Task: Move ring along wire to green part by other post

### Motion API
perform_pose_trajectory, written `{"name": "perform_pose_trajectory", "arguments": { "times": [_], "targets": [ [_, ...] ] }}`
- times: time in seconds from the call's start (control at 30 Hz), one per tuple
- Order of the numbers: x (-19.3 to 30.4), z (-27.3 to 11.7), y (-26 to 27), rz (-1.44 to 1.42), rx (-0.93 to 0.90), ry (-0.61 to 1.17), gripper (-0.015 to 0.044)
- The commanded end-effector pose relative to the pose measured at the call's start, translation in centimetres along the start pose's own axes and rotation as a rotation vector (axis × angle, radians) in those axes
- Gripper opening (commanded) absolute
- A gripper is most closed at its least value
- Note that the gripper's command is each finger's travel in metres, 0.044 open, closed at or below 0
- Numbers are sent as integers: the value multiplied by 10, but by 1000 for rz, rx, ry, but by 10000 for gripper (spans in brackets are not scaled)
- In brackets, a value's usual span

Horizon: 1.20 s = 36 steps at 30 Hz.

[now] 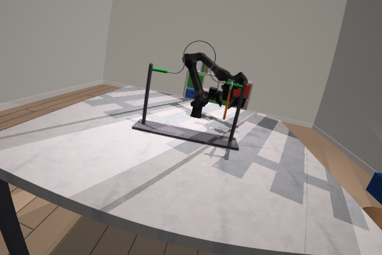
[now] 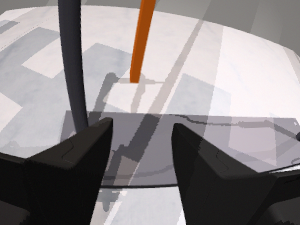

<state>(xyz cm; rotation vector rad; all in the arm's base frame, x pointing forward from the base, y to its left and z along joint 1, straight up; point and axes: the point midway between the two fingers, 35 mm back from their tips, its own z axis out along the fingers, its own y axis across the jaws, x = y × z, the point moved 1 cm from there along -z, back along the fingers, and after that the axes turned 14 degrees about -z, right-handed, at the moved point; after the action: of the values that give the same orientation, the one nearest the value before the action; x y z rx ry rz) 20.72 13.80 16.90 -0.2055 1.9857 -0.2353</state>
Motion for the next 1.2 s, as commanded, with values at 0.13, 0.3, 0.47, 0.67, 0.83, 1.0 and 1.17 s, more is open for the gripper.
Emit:
{"name": "perform_pose_trajectory", "arguments": {
  "times": [0.13, 0.3, 0.47, 0.67, 0.83, 1.0, 1.17],
  "targets": [
    [-1, -1, -1, 3, 4, -2, 160],
    [-1, -1, -1, 3, 4, -2, 160],
    [1, -6, 1, 2, -1, 7, 213],
    [0, -49, 0, 0, 0, 1, 370],
    [0, -50, -1, 0, 0, -1, 440],
    [0, -50, -1, 0, 0, -1, 440],
    [0, -50, -1, 0, 0, -1, 440]
  ]
}}
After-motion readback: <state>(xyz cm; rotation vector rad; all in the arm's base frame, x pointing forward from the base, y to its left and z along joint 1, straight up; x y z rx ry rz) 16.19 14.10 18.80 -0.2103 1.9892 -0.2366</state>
